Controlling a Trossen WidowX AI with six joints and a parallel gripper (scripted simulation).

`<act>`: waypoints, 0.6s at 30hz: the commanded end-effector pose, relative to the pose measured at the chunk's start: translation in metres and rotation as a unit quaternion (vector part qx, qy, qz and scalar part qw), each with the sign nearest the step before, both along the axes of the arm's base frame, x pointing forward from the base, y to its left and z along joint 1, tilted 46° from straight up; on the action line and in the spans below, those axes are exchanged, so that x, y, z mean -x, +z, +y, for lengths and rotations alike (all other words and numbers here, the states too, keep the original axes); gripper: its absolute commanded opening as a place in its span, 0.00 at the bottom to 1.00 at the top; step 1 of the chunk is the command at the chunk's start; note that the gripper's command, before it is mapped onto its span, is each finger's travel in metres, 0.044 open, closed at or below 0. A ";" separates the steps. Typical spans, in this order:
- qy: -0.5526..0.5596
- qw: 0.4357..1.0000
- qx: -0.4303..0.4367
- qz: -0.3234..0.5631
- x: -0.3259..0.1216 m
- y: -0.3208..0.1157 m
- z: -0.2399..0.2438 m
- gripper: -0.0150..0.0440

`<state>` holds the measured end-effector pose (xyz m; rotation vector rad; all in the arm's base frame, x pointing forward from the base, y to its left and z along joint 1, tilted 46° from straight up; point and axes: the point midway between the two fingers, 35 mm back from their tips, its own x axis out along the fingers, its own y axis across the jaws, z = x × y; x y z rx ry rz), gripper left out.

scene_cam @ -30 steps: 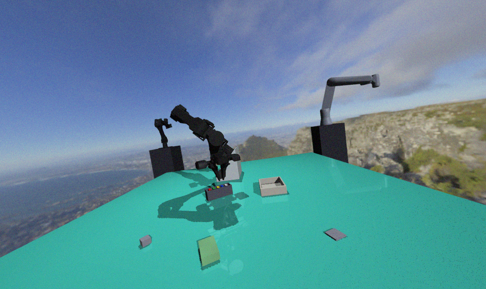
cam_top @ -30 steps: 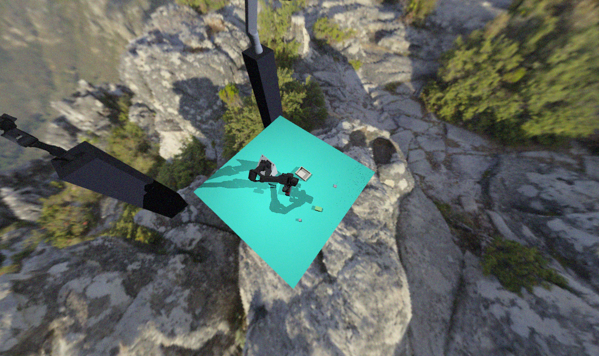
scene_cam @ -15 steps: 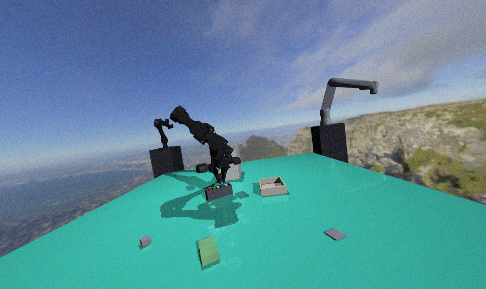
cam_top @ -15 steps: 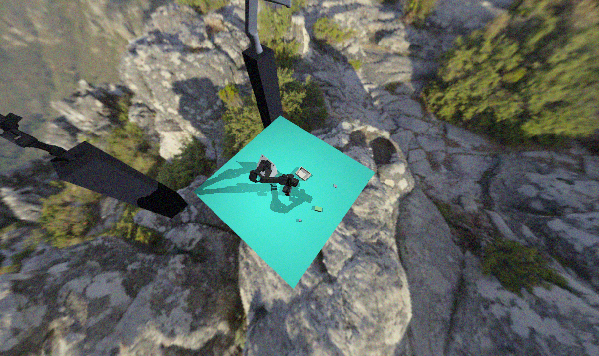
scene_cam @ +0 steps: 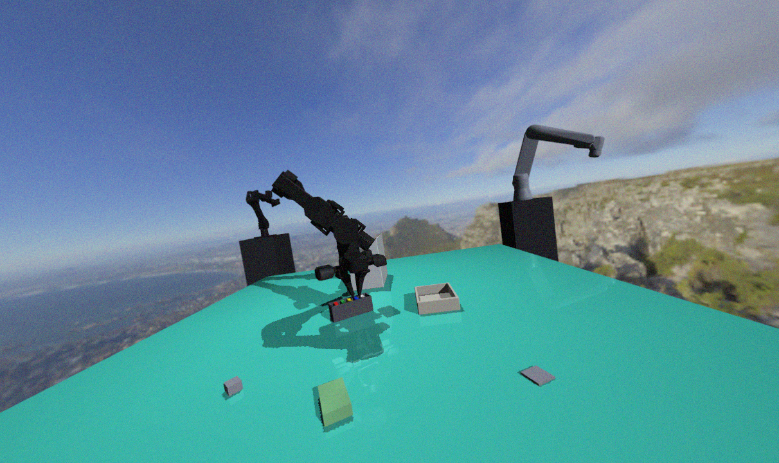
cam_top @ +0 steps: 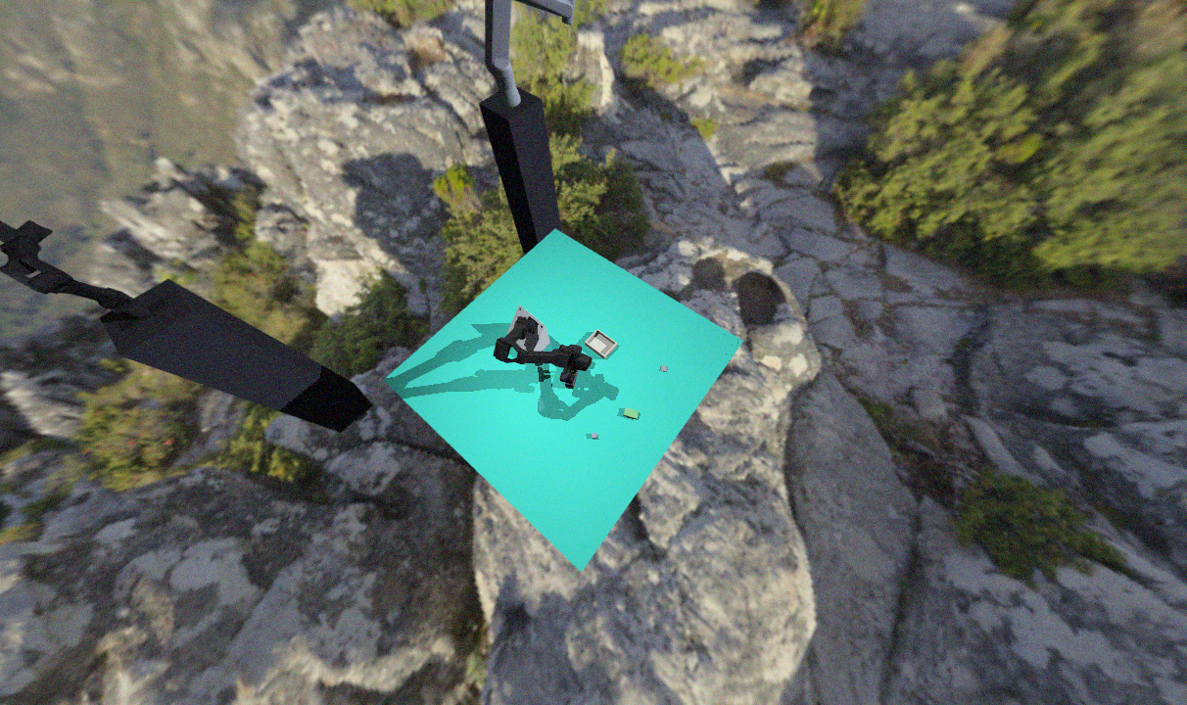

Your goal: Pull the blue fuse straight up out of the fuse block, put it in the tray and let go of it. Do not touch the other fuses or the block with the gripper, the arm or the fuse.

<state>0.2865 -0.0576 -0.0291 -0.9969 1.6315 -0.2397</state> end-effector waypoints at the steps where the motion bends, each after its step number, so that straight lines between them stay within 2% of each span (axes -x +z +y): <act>1: 0.001 1.000 0.003 0.001 0.000 -0.002 -0.003 0.37; 10: 0.001 1.000 0.003 0.001 0.000 -0.005 -0.006 0.37; 18: 0.000 1.000 0.000 0.001 0.000 -0.005 -0.005 0.28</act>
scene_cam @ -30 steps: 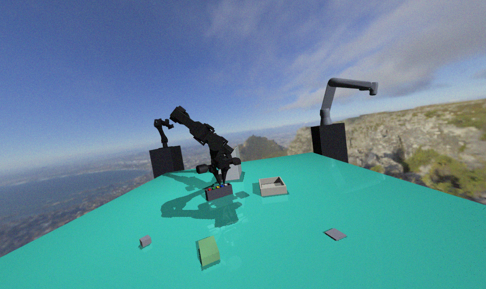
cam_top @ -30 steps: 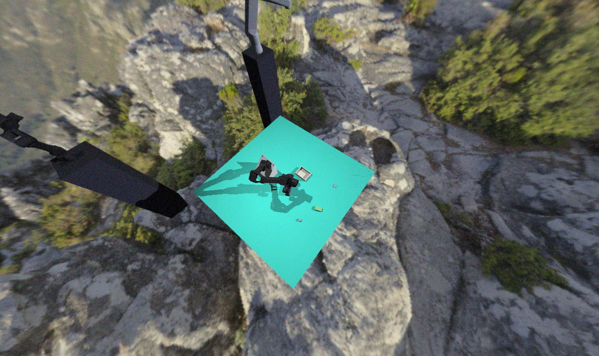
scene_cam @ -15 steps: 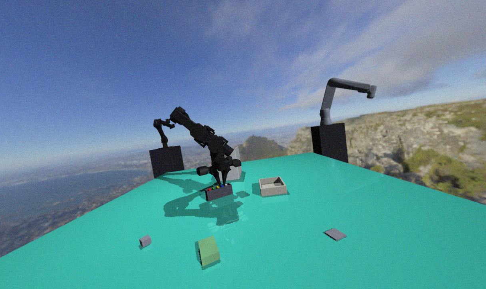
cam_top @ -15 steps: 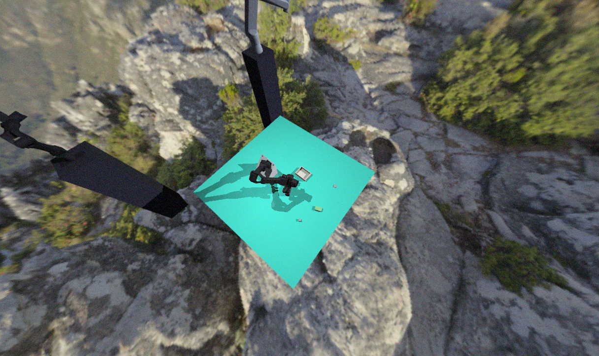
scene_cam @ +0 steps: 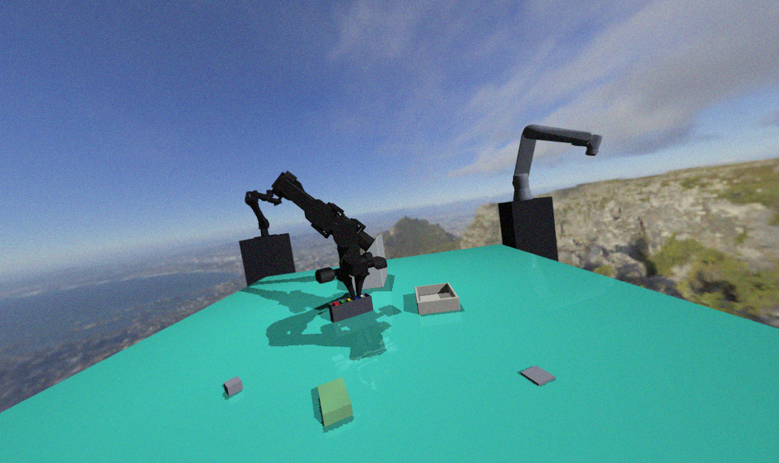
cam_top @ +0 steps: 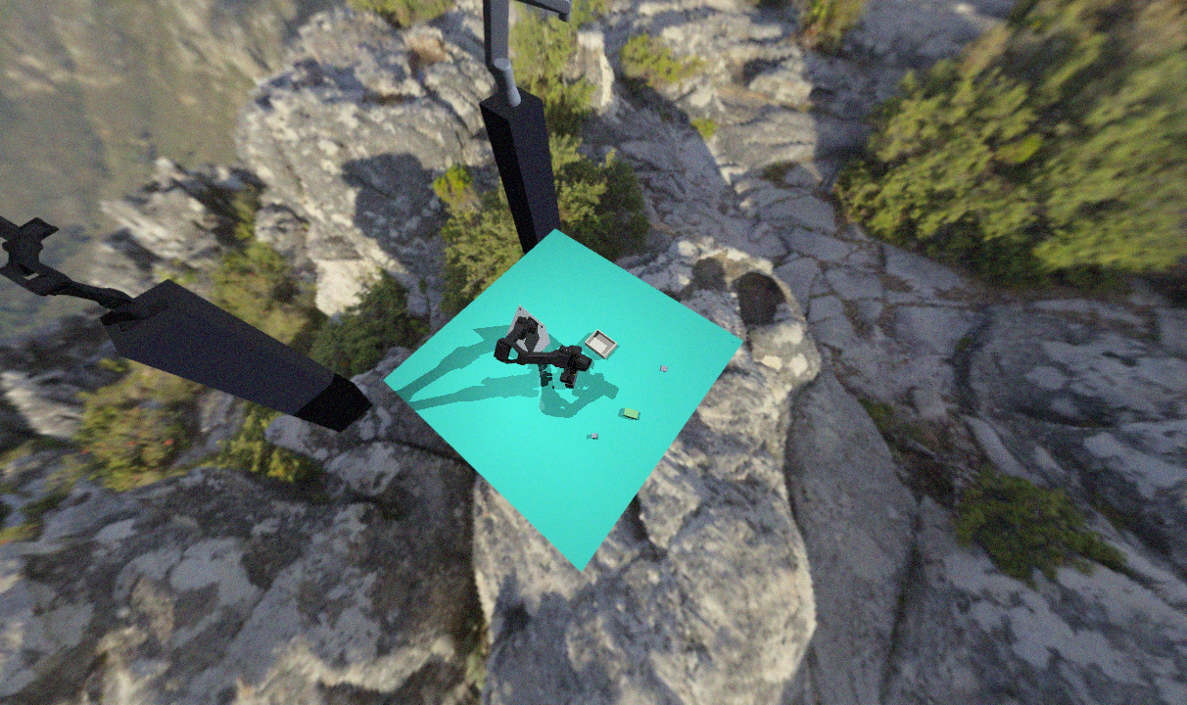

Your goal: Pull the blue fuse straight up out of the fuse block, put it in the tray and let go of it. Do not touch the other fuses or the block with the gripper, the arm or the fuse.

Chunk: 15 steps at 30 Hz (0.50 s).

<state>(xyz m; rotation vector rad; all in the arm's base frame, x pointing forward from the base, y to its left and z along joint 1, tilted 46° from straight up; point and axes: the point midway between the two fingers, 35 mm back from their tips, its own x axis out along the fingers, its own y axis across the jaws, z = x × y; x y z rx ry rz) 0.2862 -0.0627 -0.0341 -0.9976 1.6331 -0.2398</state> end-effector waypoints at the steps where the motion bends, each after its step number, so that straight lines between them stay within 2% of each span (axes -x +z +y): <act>1: 0.000 1.000 0.000 0.000 0.000 0.000 0.000 0.27; 15: 0.000 1.000 0.000 0.000 0.000 0.003 0.003 0.25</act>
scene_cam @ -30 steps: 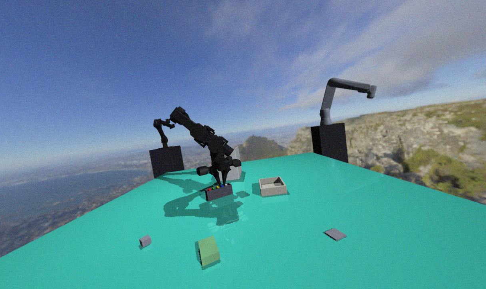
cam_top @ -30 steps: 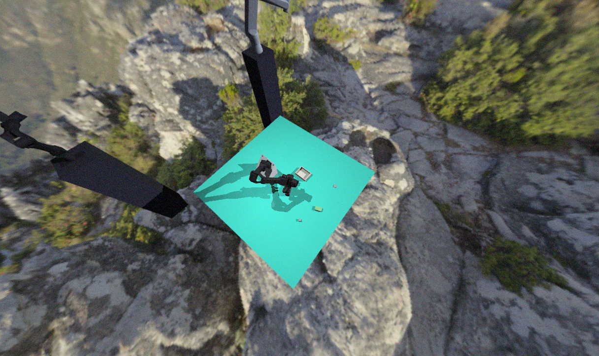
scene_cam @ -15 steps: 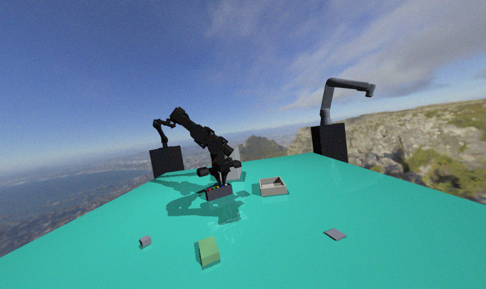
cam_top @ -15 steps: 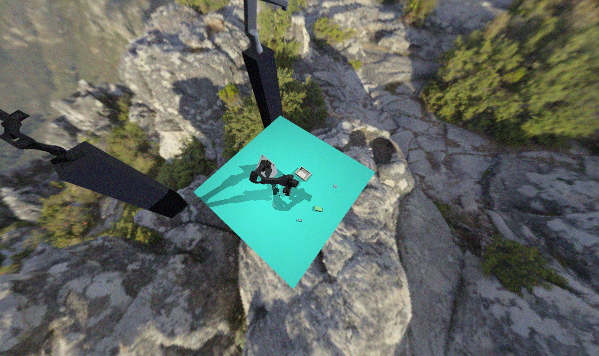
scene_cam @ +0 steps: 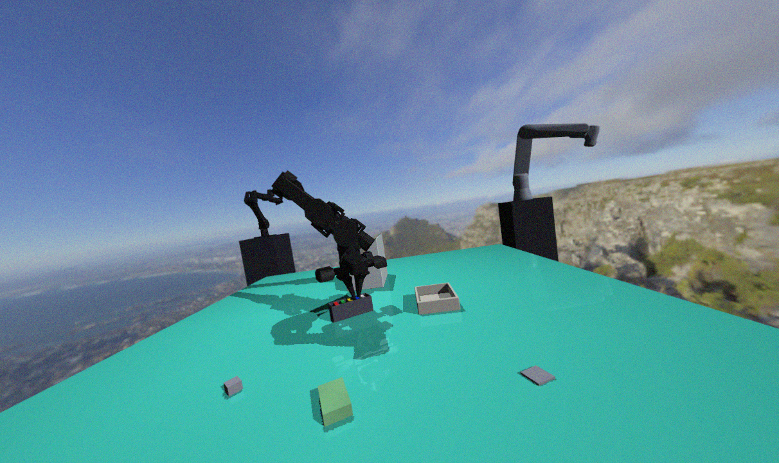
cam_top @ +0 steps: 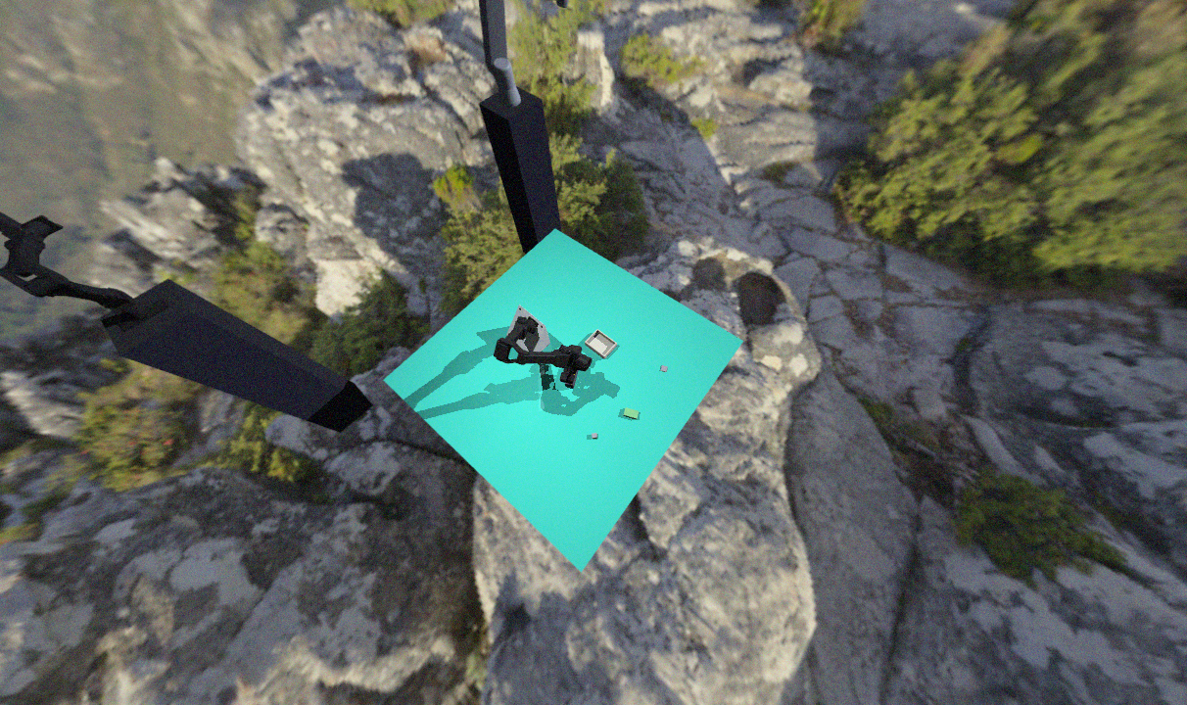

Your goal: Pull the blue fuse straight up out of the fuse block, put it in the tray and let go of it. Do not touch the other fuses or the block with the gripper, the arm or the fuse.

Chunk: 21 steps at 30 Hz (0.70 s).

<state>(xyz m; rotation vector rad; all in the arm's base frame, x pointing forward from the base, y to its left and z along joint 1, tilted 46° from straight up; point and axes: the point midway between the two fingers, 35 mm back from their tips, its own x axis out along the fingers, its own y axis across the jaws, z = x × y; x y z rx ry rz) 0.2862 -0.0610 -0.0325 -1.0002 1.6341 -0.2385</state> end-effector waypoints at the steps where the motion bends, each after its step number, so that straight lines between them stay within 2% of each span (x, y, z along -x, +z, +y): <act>1: -0.001 1.000 -0.001 -0.001 0.000 0.002 0.002 0.25; 21: 0.000 1.000 -0.001 -0.001 -0.001 0.008 0.009 0.25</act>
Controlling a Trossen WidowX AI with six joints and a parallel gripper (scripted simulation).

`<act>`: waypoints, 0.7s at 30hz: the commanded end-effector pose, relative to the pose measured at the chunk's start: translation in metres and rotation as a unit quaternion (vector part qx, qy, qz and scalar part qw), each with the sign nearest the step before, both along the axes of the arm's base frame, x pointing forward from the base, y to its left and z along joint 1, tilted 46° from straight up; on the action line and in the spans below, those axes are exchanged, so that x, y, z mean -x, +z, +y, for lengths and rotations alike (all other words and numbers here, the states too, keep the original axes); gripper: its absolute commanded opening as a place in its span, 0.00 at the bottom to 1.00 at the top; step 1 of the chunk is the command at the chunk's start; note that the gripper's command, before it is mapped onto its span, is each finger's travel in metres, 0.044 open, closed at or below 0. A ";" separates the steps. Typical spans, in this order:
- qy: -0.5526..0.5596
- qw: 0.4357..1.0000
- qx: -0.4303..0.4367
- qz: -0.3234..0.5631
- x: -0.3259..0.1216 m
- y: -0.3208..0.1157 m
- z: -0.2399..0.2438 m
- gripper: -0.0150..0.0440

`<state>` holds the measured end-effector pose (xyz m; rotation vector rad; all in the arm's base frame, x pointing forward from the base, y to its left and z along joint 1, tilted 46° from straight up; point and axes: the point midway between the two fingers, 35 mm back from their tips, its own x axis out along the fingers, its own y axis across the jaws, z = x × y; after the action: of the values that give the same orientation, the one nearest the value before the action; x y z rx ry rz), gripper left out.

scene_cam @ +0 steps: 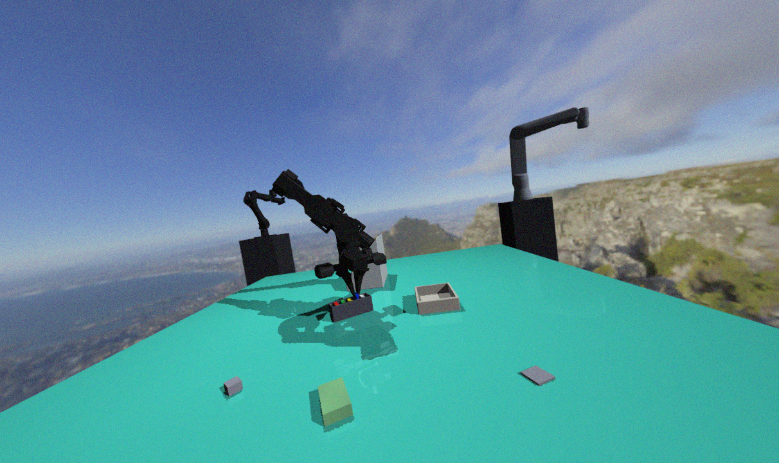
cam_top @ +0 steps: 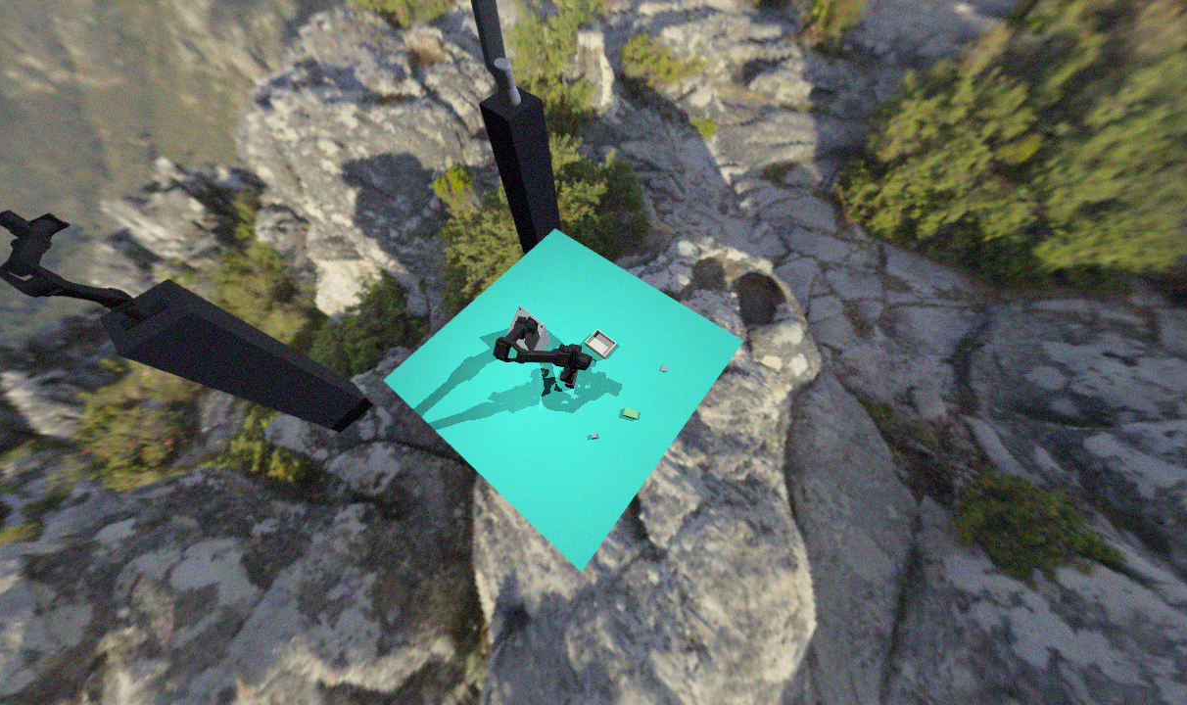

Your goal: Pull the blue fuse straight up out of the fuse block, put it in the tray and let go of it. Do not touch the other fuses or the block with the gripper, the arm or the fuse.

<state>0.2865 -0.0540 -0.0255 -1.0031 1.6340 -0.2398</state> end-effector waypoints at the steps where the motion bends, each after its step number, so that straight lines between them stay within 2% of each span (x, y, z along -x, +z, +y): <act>1: -0.001 1.000 -0.002 -0.001 0.000 0.002 0.002 0.25; 21: 0.000 1.000 -0.001 -0.001 0.000 0.008 0.009 0.25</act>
<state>0.2867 -0.0466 -0.0182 -1.0060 1.6331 -0.2402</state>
